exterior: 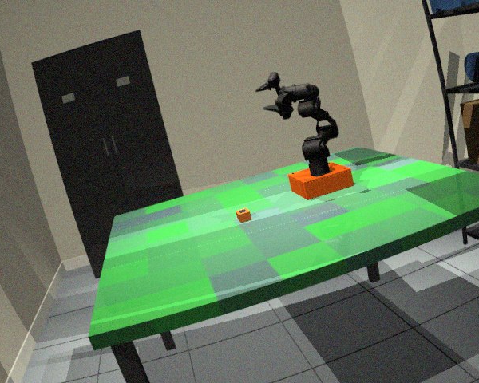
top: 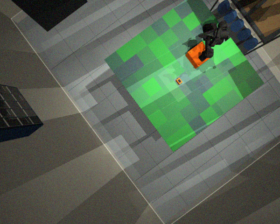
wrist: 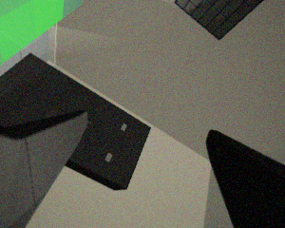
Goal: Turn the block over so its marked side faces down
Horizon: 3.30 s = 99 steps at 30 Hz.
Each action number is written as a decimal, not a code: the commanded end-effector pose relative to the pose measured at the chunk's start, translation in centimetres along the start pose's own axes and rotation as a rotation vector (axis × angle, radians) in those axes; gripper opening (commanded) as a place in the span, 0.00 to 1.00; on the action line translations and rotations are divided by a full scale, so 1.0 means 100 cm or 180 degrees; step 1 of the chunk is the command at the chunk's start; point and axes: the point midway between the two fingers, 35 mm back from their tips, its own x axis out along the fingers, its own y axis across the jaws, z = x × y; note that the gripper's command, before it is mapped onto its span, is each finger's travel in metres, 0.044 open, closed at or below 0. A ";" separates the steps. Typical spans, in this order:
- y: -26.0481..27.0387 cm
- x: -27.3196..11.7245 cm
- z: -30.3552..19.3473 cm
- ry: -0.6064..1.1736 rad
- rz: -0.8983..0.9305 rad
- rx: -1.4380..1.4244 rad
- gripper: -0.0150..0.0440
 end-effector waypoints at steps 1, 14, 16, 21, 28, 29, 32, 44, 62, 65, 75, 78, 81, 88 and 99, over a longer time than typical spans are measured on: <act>-0.001 0.000 0.000 0.0009 -0.0004 -0.0031 0.98; -0.109 0.007 0.044 0.0766 -0.0333 -0.3743 1.00; -0.125 0.011 0.061 0.0837 -0.0410 -0.4415 1.00; -0.159 0.031 0.124 0.0917 -0.0734 -0.6435 1.00; -0.155 0.068 0.217 0.0650 -0.1526 -0.8870 1.00; -0.150 0.072 0.228 0.0585 -0.1668 -0.9136 1.00; -0.133 0.085 0.260 0.0340 -0.2189 -0.9889 1.00; -0.011 0.114 0.347 -0.1398 -0.6243 -1.1163 1.00; 0.103 0.087 0.351 -0.2671 -1.0982 -0.7477 1.00; 0.113 0.087 0.355 -0.2672 -1.0983 -0.7477 1.00; 0.148 0.088 0.373 -0.2673 -1.0983 -0.7476 1.00; 0.149 0.088 0.374 -0.2673 -1.0983 -0.7476 1.00; 0.153 0.088 0.376 -0.2673 -1.0983 -0.7476 1.00; 0.163 0.088 0.381 -0.2673 -1.0983 -0.7476 1.00; 0.177 0.087 0.388 -0.2674 -1.0983 -0.7475 1.00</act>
